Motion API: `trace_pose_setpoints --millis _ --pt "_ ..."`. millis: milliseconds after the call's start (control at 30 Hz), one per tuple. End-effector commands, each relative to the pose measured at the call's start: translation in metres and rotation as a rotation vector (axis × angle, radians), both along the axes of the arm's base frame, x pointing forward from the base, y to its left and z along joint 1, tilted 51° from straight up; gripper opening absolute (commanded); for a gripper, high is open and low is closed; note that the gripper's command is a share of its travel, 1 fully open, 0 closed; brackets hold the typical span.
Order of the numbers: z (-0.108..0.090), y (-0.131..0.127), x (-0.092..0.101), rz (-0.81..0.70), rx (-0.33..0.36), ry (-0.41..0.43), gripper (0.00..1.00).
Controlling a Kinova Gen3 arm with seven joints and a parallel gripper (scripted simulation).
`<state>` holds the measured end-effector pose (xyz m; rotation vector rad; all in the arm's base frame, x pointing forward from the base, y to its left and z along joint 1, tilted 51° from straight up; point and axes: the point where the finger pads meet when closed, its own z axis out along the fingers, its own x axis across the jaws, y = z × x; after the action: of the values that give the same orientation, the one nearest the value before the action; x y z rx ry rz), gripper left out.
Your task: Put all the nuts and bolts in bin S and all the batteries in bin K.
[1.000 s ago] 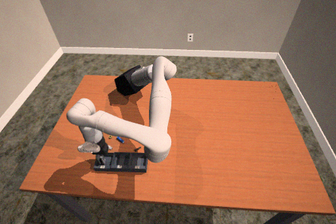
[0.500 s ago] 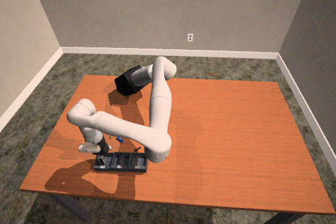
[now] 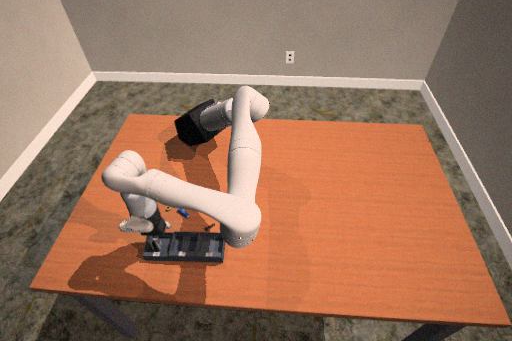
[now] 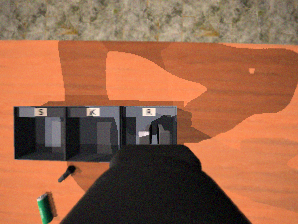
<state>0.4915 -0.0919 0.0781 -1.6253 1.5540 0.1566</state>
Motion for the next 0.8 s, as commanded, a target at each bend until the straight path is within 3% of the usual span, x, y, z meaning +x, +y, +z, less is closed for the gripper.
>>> trace_pose_setpoints --millis 0,767 --pt "0.0005 -0.0009 0.0000 -0.002 -0.001 -0.001 0.31" --pt "0.0071 -0.0076 -0.0048 -0.002 -0.001 -0.001 0.31"
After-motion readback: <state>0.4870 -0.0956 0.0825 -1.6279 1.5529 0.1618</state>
